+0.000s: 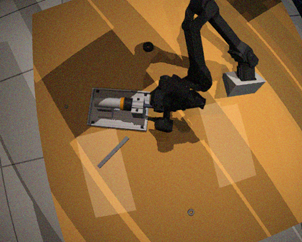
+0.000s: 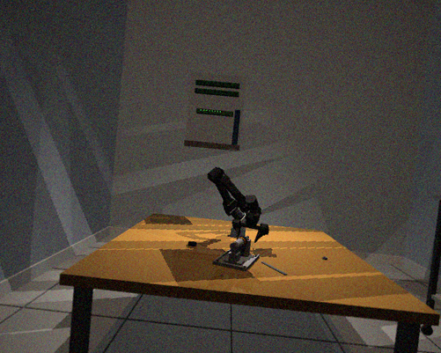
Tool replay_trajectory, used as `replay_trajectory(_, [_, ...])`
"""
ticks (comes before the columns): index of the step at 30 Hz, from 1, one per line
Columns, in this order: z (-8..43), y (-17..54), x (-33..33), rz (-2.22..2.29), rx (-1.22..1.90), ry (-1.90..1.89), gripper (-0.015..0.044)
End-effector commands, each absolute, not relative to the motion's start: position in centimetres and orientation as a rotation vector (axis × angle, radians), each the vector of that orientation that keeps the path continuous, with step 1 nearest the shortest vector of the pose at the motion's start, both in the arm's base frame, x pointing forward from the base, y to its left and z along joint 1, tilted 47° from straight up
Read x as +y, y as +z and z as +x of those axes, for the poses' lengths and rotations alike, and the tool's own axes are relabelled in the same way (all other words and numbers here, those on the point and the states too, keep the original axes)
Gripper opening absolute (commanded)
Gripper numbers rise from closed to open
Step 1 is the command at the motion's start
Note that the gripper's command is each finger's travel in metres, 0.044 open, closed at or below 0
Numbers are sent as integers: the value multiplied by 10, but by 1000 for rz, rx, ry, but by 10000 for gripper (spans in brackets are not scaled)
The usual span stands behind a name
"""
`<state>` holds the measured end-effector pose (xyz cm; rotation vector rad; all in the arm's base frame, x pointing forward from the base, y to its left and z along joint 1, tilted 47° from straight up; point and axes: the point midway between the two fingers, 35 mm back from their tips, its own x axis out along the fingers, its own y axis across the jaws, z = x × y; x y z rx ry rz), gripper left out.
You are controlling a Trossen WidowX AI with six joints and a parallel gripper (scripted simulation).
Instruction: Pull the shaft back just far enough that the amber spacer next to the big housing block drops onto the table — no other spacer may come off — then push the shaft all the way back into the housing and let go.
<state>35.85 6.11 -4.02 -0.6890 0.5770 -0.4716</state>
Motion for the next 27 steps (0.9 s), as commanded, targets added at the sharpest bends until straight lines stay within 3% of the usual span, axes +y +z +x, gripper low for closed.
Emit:
replay_trajectory(1, [359, -40, 62, -690, 578, -466, 440])
replay_trajectory(27, [365, -43, 57, -690, 578, -466, 440])
